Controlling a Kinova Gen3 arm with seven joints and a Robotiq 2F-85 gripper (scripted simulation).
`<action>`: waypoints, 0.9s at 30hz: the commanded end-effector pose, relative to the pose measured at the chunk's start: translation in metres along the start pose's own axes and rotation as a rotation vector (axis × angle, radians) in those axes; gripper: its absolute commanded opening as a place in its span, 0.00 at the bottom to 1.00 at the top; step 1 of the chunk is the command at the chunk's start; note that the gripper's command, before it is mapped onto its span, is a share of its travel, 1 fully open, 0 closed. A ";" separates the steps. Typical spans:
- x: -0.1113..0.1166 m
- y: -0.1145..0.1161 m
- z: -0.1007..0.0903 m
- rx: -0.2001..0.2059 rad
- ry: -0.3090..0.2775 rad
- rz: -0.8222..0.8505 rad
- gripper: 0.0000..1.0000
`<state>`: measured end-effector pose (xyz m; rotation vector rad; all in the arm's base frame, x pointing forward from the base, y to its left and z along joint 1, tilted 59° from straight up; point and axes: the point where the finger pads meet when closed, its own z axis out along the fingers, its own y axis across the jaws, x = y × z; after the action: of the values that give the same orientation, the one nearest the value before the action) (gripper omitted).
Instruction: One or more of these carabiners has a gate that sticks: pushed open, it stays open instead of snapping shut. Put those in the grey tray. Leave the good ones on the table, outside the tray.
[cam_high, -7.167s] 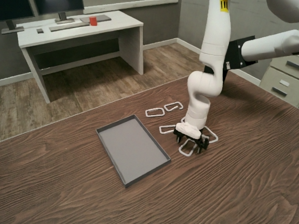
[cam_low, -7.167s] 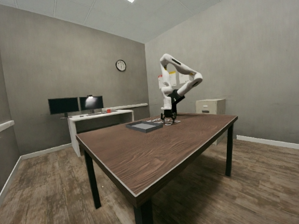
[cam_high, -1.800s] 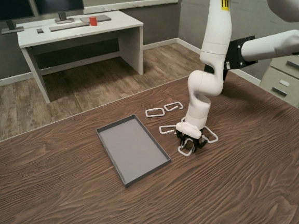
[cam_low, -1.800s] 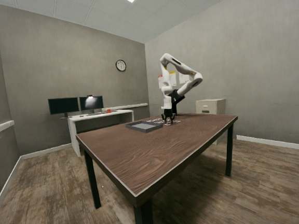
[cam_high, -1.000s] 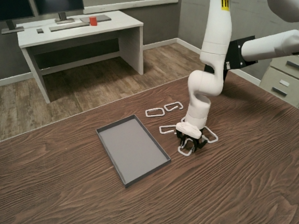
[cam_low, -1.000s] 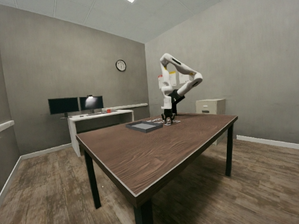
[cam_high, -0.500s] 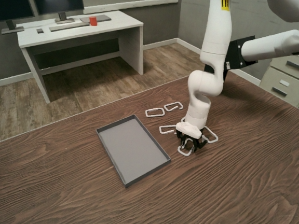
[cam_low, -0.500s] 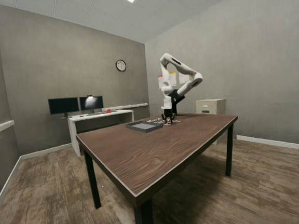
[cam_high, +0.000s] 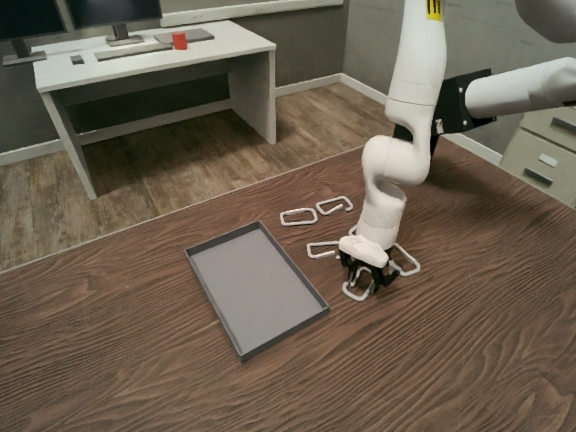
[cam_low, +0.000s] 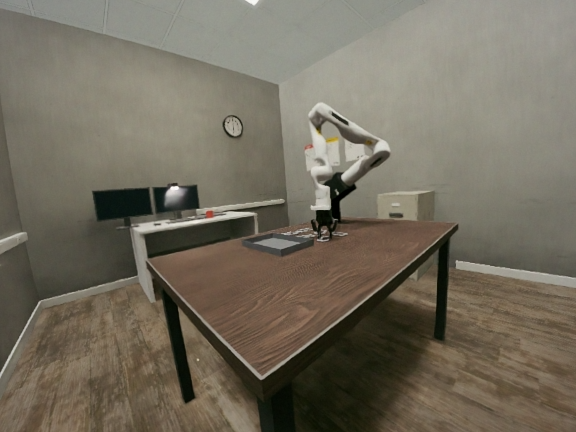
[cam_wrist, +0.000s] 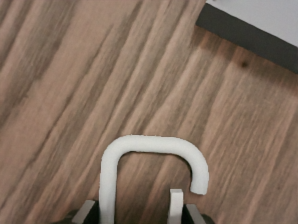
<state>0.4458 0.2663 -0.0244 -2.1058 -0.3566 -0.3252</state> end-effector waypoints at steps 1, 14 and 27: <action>0.001 0.000 -0.001 -0.001 0.001 0.000 0.53; 0.001 0.000 -0.001 -0.001 0.001 0.000 0.51; 0.001 0.000 -0.001 -0.001 0.001 0.000 0.51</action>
<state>0.4459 0.2662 -0.0241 -2.1056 -0.3565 -0.3257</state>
